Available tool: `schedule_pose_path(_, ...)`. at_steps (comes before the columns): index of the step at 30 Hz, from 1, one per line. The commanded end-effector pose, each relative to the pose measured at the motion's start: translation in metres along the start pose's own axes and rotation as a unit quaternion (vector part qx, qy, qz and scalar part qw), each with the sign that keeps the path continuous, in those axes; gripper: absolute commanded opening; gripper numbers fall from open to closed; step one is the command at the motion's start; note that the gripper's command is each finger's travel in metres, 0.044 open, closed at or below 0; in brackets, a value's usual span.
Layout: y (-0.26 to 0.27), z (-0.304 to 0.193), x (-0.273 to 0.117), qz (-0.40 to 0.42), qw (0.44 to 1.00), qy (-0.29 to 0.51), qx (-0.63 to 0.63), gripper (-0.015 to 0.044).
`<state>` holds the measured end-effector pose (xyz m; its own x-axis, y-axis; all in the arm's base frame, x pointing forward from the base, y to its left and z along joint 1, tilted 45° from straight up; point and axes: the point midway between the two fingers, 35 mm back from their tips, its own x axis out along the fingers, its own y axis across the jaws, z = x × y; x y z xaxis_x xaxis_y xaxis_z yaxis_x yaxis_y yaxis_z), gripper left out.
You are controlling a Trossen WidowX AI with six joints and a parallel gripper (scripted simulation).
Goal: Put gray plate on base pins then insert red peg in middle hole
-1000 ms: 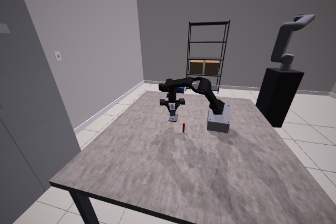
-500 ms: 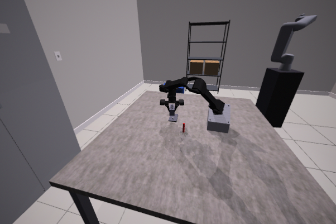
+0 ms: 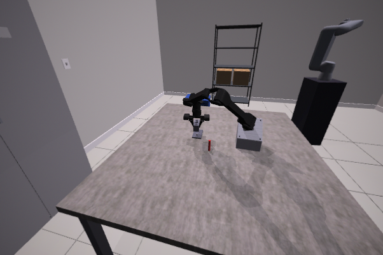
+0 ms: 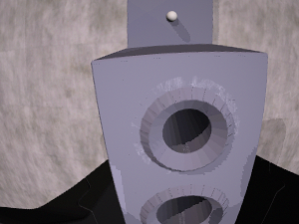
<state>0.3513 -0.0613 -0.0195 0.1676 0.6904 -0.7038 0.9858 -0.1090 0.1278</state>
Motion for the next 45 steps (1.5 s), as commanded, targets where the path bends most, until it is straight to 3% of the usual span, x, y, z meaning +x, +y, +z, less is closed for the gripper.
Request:
schedule_pose_path(1, -0.001, 0.013, 0.006, 0.001, 1.000, -0.002, 0.015, 0.0000)
schedule_pose_path(12, -0.006, 0.038, 0.023, 0.001, 0.999, -0.002, 0.042, 0.0000)
schedule_pose_path(45, -0.006, 0.040, 0.039, 0.001, 0.999, -0.001, 0.043, 0.0000)
